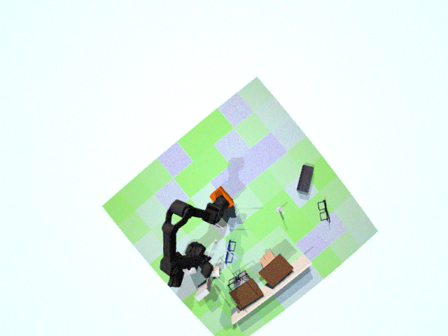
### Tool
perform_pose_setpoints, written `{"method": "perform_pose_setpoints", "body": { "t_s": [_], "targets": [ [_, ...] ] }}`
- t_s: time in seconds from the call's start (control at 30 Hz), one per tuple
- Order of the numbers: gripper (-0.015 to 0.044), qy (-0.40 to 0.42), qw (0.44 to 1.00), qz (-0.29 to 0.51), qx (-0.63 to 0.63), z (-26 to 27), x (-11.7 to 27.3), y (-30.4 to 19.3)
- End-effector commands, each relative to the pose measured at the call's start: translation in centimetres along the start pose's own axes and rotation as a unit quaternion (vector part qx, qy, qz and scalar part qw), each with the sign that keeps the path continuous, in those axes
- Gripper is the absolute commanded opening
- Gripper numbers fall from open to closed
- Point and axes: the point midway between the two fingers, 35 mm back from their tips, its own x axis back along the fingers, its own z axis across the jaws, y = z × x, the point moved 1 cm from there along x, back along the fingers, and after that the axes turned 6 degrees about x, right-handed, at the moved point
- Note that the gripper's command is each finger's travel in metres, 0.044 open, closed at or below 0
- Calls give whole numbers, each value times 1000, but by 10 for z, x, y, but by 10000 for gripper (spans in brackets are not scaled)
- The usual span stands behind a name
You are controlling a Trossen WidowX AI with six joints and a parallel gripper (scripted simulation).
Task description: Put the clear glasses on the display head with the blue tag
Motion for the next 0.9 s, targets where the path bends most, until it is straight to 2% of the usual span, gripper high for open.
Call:
{"method": "perform_pose_setpoints", "body": {
  "t_s": [0.0,0.6,0.87],
  "targets": [
    [0,2,1000,-2,-3,1,-1,-1],
    [0,2,1000,-4,-5,1,-2,-1],
    [0,27,996,-55,-62,1,-24,0]
  ]
}}
